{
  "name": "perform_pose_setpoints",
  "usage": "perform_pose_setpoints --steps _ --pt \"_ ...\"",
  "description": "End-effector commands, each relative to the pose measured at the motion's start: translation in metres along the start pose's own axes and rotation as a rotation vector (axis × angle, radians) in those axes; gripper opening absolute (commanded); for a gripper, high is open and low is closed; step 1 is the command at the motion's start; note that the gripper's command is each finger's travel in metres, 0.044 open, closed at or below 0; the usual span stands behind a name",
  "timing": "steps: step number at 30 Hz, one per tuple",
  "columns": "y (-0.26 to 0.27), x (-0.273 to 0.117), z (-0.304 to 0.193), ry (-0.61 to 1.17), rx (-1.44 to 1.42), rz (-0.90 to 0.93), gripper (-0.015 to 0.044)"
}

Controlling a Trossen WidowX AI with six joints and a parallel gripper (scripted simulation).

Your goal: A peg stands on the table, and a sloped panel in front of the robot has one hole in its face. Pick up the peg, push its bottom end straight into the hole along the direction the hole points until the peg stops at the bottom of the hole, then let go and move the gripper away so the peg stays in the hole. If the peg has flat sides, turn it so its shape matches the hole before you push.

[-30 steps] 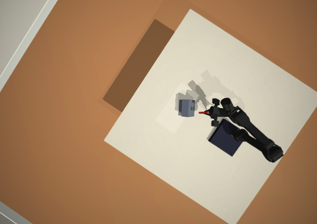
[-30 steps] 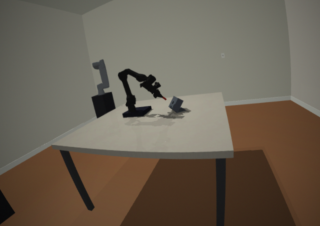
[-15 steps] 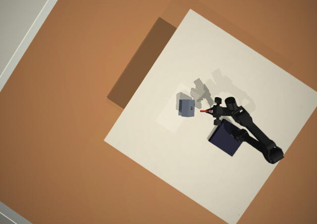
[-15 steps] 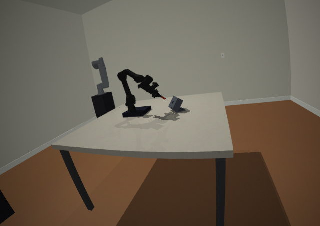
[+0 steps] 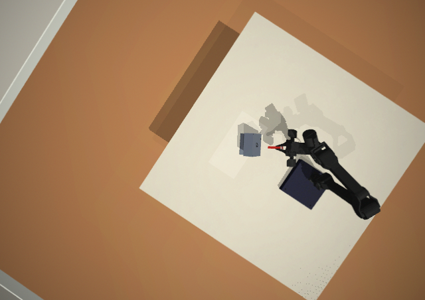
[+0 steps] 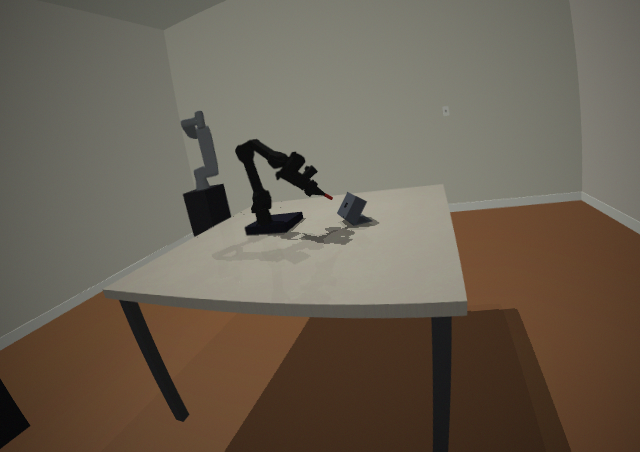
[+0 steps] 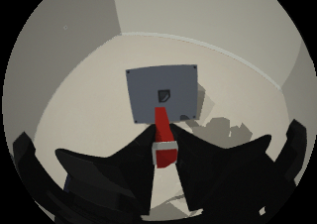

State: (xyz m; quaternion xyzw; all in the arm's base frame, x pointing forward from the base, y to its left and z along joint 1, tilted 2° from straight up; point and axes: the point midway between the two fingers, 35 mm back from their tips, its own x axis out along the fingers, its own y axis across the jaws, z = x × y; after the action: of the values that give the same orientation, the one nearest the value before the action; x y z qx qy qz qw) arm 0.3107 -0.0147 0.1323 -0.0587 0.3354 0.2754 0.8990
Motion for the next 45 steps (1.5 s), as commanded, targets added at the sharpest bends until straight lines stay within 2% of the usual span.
perform_pose_setpoints --steps 1,45 --pt "-0.002 0.005 0.001 -0.011 -0.008 -0.004 0.0" --pt "-0.008 0.049 0.001 -0.067 -0.055 -0.029 0.0"
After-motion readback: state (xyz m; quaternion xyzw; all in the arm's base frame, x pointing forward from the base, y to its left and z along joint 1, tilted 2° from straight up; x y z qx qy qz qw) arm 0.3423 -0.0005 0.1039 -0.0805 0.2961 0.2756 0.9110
